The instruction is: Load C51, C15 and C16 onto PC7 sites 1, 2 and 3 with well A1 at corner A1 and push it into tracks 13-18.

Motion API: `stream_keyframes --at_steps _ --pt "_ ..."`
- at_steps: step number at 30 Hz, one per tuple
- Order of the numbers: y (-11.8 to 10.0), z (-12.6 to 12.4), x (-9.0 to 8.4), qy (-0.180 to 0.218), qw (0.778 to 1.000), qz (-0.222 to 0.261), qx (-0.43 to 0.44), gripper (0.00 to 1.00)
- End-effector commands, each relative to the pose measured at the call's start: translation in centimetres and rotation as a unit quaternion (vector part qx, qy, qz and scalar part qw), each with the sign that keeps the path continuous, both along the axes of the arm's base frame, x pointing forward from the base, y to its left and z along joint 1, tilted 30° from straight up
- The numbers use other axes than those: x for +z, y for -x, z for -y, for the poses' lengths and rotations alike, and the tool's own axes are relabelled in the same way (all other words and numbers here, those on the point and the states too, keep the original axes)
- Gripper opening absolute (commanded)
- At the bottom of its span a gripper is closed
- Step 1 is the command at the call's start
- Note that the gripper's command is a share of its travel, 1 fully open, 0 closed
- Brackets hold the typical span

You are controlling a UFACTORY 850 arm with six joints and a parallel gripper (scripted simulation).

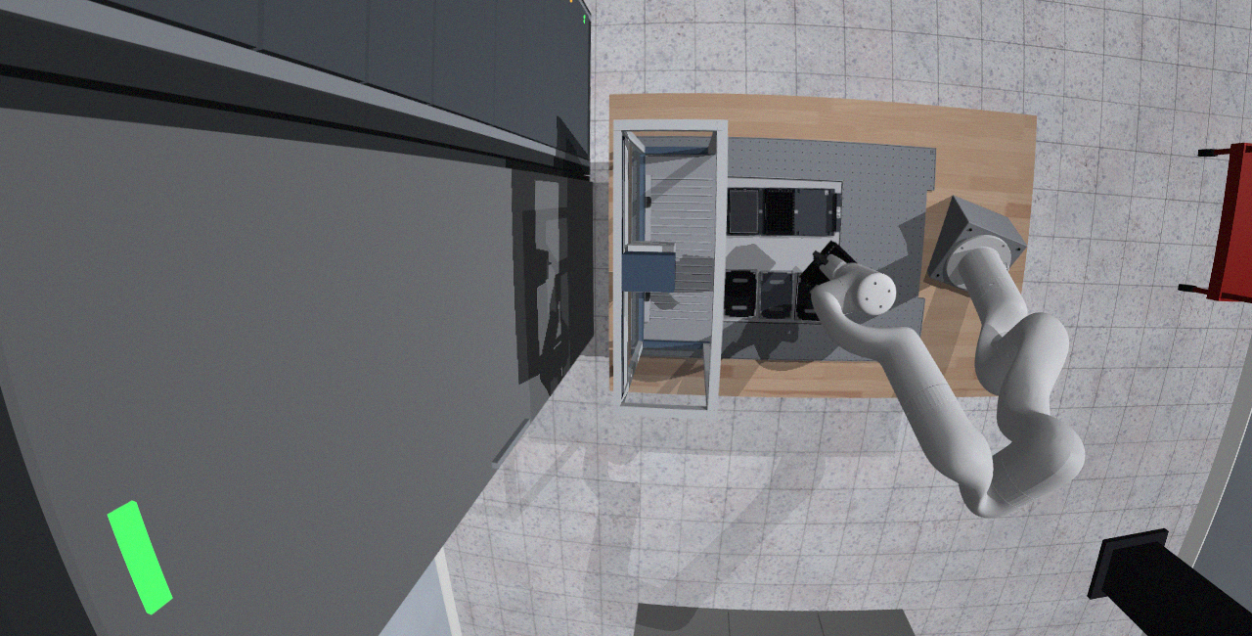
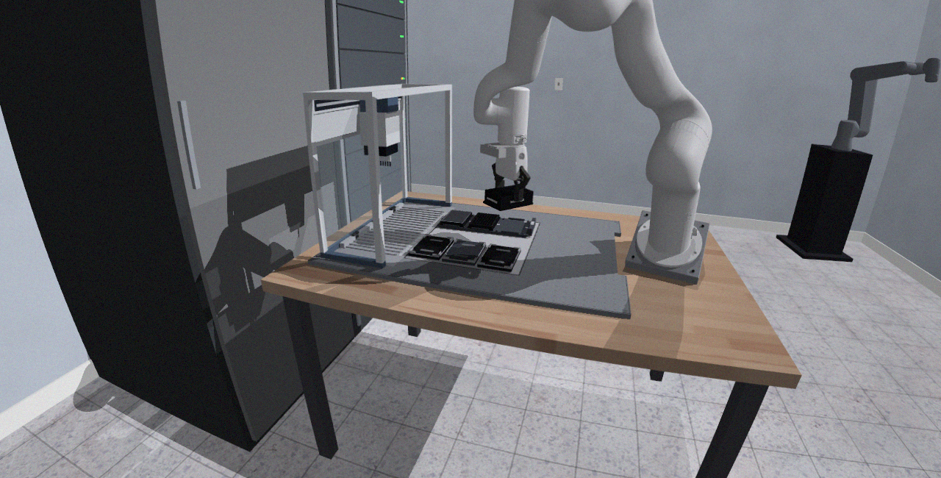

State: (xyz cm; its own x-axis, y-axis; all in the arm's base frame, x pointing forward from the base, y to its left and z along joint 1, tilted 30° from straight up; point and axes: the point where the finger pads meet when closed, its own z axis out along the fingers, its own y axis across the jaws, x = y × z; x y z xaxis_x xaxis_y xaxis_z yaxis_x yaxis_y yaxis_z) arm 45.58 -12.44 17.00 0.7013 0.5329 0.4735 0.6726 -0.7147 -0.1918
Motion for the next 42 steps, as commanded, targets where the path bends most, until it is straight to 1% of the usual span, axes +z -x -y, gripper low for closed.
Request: stream_keyframes --at_steps 1,8,16,18,24,27,37,42 --pt "0.0 2.0 -1.0 -0.016 0.997 -0.041 -0.062 0.0" --pt "0.3 5.1 -2.7 -0.042 0.982 -0.094 -0.161 0.0" --pt "0.6 8.6 -4.7 -0.072 0.947 -0.152 -0.273 0.0" --pt "0.6 8.6 -4.7 -0.072 0.947 -0.152 -0.273 0.0" --pt "0.8 11.2 -6.1 -0.093 0.911 -0.194 -0.353 0.0" --pt "0.9 12.5 -6.8 -0.093 0.91 -0.194 -0.354 0.0" --pt "0.9 12.8 -6.9 -0.093 0.91 -0.194 -0.354 0.0" --pt "0.9 12.7 -6.9 -0.11 0.873 -0.227 -0.418 0.0"
